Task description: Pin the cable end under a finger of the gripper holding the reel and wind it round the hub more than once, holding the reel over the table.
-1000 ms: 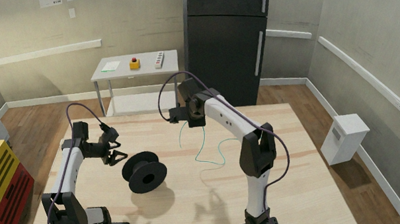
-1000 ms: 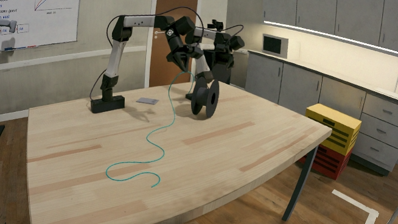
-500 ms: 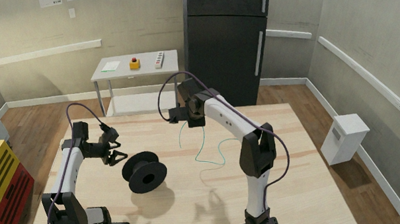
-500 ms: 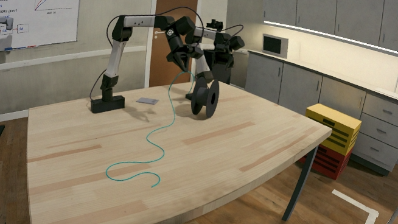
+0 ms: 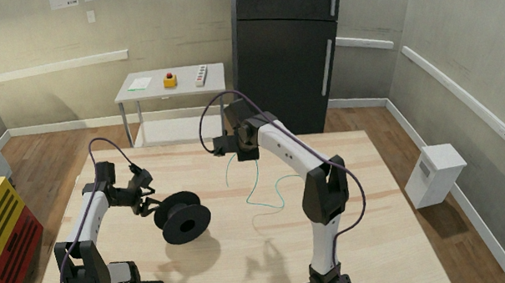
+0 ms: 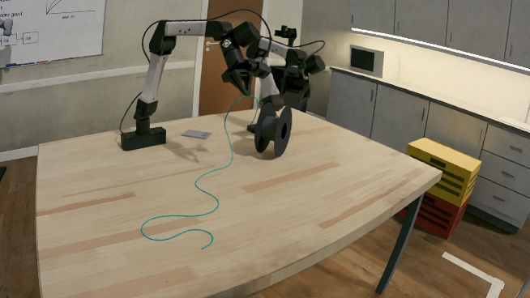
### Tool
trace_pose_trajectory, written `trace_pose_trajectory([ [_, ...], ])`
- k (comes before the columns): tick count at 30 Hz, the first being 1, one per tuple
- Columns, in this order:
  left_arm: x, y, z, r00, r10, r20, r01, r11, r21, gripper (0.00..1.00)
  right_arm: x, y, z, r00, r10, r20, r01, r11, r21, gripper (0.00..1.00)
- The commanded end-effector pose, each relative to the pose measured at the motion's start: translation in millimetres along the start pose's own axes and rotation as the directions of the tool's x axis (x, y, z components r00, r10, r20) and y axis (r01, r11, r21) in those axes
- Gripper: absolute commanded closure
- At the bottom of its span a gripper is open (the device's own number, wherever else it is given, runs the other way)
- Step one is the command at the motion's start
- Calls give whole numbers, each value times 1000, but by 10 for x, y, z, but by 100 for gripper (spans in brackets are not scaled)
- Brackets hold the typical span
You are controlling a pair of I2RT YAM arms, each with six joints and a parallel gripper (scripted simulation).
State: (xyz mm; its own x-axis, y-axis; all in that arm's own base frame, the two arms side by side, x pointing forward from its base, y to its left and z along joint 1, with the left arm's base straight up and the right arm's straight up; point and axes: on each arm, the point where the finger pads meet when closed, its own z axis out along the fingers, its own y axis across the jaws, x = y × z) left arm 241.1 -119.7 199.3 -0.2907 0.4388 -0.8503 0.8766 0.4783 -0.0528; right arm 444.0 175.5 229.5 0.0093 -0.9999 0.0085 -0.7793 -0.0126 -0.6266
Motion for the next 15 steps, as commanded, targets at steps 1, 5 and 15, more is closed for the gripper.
trace_pose_trajectory([
  [1, 11, 75, 71, 999, 28, 18, -28, 1000, -14, 25, 36, -44, -103, 1000, 6, 7, -6, 1000, 25, 100],
  [5, 32, 95, 86, 999, 29, 20, -29, 999, -17, 25, 32, -43, -106, 1000, 6, 7, -6, 1000, 25, 100],
  [15, 13, 76, 56, 998, 51, 34, -50, 998, -32, 25, 13, -40, -120, 1000, 5, 8, -5, 1000, 26, 100],
])
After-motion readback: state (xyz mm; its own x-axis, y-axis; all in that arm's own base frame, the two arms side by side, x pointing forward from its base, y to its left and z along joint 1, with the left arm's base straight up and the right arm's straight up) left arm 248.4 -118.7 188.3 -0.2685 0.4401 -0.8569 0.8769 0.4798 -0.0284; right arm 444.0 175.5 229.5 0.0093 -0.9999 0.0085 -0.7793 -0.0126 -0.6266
